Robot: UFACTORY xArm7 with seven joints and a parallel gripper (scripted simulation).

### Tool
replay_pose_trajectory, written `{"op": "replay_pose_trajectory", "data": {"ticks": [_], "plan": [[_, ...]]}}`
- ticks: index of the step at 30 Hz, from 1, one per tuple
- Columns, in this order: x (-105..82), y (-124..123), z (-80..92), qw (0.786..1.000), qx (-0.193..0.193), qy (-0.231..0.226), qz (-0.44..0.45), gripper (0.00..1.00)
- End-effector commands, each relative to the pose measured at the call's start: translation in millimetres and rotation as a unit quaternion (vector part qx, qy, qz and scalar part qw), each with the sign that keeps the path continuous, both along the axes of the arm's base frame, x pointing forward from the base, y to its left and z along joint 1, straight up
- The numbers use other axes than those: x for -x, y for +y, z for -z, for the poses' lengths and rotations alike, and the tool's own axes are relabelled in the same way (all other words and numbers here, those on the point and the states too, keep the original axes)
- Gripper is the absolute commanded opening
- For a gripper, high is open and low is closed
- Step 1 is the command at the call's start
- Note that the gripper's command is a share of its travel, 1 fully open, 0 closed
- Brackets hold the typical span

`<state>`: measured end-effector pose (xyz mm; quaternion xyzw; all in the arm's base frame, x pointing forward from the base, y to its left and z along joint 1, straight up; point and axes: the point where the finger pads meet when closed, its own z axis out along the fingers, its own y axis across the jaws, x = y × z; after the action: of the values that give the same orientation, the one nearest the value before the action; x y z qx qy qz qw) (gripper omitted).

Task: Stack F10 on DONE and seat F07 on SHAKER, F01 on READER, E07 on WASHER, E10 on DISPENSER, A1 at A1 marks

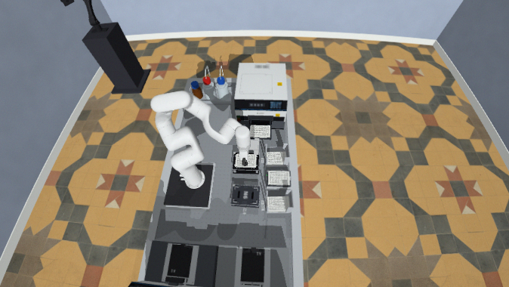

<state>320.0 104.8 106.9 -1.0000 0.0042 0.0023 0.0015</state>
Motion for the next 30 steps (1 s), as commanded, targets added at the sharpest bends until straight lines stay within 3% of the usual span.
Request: {"op": "replay_pose_trajectory", "data": {"ticks": [1, 13, 30], "plan": [[-0.9, 0, -0.7, 1.0, 0.0, -0.001, 0.0, 1.0], [-0.8, 0, -1.0, 1.0, 0.0, -0.001, 0.0, 1.0], [-0.8, 0, 17.4, 1.0, -0.001, -0.001, 0.0, 1.0]]}}
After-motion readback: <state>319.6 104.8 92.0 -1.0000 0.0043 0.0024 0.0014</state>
